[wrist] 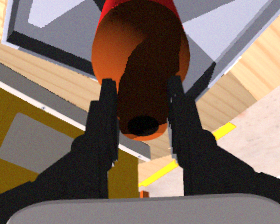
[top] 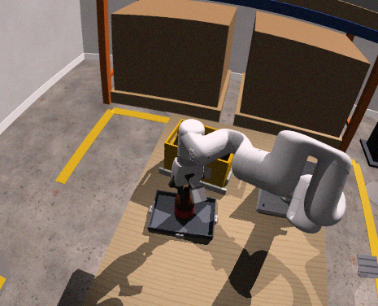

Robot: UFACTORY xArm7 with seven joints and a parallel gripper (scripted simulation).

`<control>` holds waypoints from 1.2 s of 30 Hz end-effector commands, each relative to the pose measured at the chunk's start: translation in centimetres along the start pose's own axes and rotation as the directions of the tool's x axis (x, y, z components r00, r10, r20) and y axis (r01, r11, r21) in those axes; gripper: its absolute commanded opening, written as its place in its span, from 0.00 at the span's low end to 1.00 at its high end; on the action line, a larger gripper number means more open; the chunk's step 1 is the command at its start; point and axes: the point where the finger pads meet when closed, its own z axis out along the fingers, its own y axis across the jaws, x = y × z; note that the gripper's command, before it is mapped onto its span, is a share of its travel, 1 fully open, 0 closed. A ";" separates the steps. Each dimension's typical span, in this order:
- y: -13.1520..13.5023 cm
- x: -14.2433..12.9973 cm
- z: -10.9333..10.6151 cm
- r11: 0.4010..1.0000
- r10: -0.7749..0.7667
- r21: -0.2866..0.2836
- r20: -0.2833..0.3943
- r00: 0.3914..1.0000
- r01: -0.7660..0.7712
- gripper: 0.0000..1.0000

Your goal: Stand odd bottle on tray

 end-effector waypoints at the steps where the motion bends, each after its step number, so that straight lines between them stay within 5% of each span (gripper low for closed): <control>1: 0.1 -0.1 0.1 1.000 0.000 -0.003 0.004 1.000 0.000 0.00; 36: 0.1 -0.1 0.7 1.000 0.000 -0.003 0.004 1.000 0.000 0.00</control>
